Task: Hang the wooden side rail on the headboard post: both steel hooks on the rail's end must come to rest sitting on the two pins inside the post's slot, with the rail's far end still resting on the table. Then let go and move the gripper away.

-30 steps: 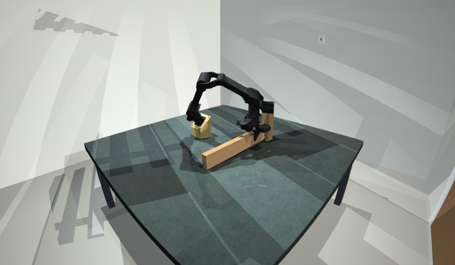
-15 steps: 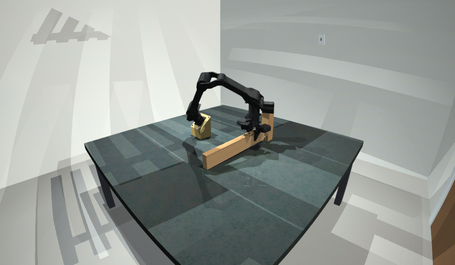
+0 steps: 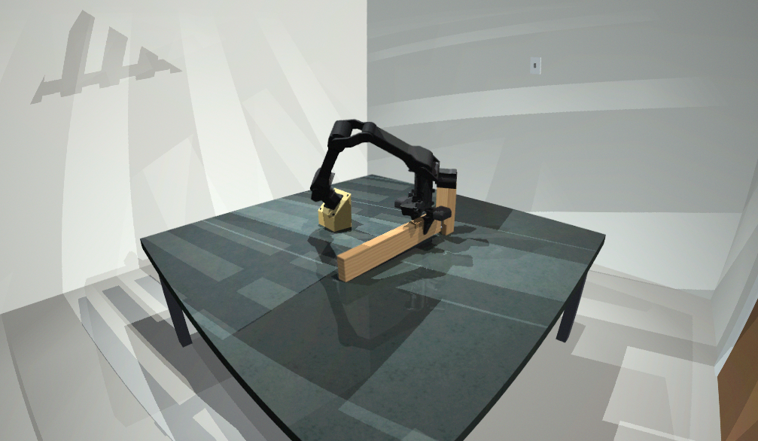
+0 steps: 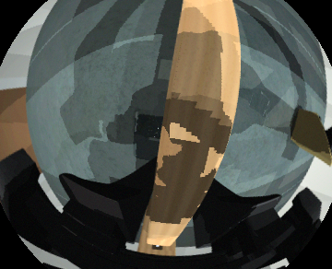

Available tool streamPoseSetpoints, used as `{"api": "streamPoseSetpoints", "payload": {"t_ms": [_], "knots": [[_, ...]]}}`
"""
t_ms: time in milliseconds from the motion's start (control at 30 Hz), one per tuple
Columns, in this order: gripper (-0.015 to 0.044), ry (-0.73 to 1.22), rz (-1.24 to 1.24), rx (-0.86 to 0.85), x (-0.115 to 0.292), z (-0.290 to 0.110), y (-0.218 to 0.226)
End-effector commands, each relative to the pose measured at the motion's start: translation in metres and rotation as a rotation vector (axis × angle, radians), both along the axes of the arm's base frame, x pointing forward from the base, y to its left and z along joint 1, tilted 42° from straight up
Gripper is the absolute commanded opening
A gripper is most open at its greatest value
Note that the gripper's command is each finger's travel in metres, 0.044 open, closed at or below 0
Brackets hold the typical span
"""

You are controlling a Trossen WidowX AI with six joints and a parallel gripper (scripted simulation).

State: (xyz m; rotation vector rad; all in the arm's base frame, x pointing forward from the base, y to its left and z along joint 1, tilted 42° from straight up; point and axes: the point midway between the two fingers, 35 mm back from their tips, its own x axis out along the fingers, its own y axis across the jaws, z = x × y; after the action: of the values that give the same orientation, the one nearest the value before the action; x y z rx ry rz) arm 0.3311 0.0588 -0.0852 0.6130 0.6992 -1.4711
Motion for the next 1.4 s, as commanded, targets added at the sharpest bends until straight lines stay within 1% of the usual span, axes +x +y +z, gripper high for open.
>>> {"api": "streamPoseSetpoints", "payload": {"t_ms": [0,1367], "knots": [[0.0,-0.005,0.004,0.005,0.0009,0.0,0.0038],[0.0,-0.005,0.004,0.005,0.0007,-0.0018,0.0075]]}}
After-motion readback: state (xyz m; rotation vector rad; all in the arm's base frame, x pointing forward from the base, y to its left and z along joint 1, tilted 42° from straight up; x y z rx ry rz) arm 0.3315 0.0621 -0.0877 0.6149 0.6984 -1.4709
